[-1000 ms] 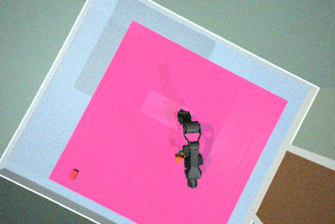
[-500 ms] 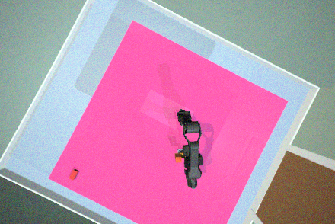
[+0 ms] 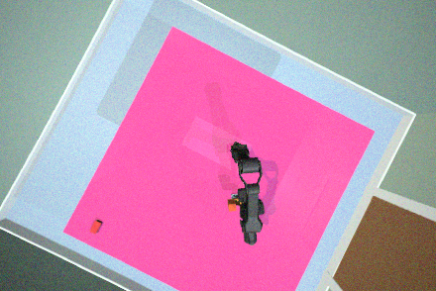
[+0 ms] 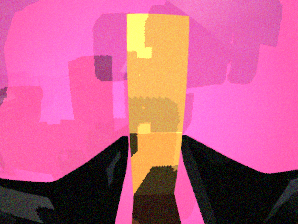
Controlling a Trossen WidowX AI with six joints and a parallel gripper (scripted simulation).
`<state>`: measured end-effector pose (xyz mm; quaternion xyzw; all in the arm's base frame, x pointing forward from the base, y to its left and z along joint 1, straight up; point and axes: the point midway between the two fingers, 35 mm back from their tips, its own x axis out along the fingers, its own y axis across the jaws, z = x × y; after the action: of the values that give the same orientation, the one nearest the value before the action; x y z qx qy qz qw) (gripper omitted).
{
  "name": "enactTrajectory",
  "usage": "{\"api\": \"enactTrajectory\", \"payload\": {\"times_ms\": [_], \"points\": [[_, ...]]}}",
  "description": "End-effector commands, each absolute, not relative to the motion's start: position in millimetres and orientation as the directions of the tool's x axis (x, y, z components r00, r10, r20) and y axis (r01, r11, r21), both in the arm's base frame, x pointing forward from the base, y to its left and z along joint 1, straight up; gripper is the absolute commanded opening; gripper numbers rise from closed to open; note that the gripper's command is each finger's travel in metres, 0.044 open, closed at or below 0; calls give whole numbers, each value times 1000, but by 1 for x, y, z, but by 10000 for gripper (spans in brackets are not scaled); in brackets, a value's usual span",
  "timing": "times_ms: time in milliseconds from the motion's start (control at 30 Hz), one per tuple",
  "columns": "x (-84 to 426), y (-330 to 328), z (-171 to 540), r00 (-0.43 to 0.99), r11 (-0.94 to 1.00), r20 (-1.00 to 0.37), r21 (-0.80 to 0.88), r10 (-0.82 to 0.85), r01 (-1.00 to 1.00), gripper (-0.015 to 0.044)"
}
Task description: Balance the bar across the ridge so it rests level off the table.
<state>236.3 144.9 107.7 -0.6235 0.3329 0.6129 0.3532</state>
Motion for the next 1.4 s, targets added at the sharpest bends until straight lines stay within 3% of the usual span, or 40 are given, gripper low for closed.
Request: {"api": "enactTrajectory", "payload": {"times_ms": [0, 67, 400, 533, 833, 1367], "points": [[236, 145, 108, 27, -529, -999, -32, 18, -848, 185], [236, 145, 108, 27, -529, -999, -32, 18, -848, 185], [236, 145, 108, 27, -529, -999, -32, 18, -848, 440], [237, 145, 115, 27, -529, -999, -33, 18, -848, 440], [234, 143, 206, 27, -529, -999, -32, 18, -848, 440], [234, 143, 208, 27, -529, -999, -32, 17, -848, 440]]}}
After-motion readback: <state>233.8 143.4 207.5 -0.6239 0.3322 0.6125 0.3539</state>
